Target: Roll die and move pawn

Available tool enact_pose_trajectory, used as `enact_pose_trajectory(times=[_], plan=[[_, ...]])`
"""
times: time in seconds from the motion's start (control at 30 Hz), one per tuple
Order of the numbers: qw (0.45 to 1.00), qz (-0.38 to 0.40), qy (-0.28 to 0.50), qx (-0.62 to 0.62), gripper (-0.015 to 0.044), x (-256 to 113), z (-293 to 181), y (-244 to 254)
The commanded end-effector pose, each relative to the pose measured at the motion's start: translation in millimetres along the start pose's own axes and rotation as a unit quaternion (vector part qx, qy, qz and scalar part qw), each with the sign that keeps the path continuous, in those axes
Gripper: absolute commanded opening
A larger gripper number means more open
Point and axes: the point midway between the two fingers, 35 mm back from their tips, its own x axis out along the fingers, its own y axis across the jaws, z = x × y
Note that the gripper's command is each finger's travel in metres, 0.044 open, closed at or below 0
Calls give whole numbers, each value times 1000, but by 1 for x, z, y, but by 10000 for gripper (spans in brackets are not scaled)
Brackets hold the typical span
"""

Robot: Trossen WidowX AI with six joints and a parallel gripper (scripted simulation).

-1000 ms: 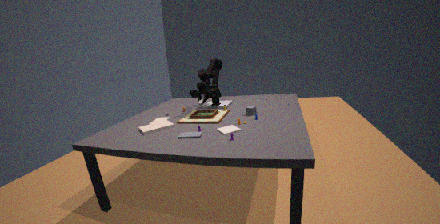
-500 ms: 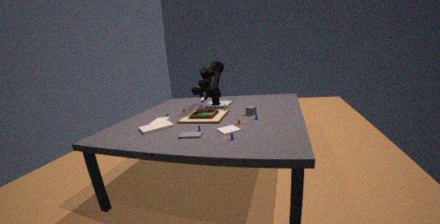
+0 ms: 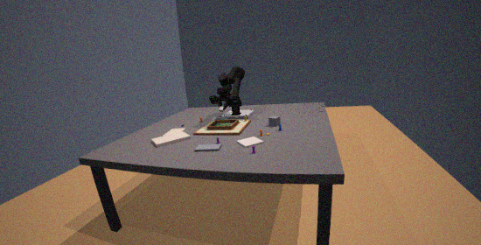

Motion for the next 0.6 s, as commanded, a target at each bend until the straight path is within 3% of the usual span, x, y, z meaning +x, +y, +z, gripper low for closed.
enact_pose_trajectory(times=[0.0, 0.03, 0.33, 0.57], plan=[[1000, 0, 0, 0, 0, 0, 0, 0], [1000, 0, 0, 0, 0, 0, 0, 0], [1000, 0, 0, 0, 236, -1, 1, 0], [1000, -3, 2, 2, 420, -26, 30, 0]])
